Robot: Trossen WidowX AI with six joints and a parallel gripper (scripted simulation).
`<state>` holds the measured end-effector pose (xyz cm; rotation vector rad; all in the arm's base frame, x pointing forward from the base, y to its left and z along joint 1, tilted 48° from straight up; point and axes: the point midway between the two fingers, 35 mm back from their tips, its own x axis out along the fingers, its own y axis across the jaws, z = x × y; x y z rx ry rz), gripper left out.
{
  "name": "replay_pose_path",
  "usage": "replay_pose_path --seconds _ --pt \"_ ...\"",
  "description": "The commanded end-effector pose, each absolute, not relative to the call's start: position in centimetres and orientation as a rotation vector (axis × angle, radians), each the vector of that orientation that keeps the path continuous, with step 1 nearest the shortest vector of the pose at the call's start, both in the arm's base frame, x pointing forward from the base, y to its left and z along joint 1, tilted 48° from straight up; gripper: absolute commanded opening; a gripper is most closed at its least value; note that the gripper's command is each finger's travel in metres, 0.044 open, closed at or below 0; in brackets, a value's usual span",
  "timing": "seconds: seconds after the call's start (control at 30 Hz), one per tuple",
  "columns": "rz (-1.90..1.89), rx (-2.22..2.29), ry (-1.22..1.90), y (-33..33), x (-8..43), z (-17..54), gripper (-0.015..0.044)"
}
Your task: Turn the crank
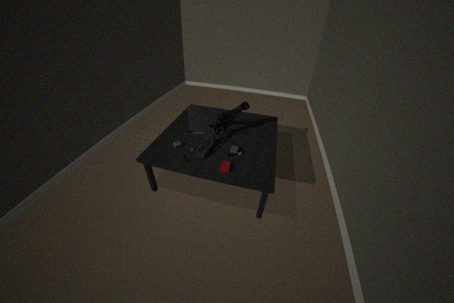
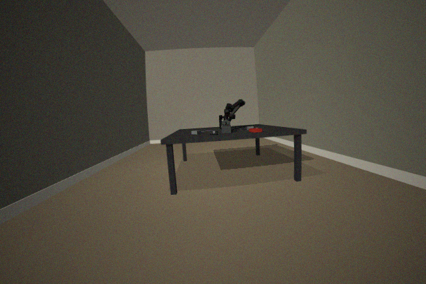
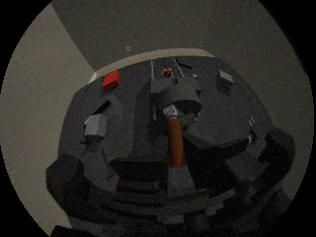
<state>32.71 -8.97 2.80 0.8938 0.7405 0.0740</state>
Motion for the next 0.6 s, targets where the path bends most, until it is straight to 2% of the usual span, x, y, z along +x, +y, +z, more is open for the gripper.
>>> replay_pose_path --seconds 0.0,0.57 --pt "0.052 0.898 0.734 -9.87 32.42 2.62 0.0" --pt "0.052 0.898 0.734 -10.36 32.22 2.16 0.0"
